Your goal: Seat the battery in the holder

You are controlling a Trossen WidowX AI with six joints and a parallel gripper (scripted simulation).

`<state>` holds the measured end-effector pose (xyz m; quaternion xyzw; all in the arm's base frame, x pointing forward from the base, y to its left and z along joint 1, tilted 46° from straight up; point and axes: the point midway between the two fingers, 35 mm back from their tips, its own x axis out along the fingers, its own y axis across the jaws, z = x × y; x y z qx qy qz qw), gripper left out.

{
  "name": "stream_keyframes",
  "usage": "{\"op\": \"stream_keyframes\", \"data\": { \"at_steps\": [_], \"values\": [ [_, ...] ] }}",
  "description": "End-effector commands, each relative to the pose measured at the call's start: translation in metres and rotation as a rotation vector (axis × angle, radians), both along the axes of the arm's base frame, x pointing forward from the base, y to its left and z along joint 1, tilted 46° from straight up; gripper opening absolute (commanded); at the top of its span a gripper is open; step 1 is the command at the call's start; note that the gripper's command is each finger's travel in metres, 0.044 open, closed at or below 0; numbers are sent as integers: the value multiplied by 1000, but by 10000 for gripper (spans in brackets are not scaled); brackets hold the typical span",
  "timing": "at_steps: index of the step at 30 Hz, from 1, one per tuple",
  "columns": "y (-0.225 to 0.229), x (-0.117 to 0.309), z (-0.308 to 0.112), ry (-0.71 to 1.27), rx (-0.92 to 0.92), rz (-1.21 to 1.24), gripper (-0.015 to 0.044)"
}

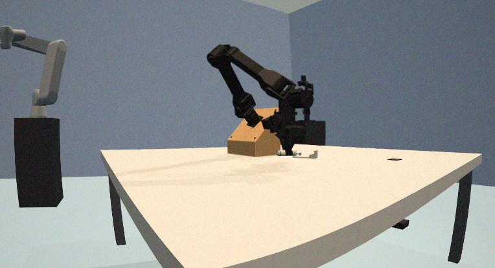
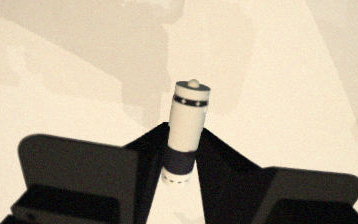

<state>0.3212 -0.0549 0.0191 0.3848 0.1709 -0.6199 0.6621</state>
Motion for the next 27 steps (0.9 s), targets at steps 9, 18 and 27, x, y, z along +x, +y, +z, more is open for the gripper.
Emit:
{"op": "stream_keyframes", "data": {
  "at_steps": [9,18,27],
  "values": [
    [30,-4,16,92,-23,124,58],
    [60,-16,-8,500,-103,542,58],
    [88,-31,-29,891,-203,955,58]
  ]
}}
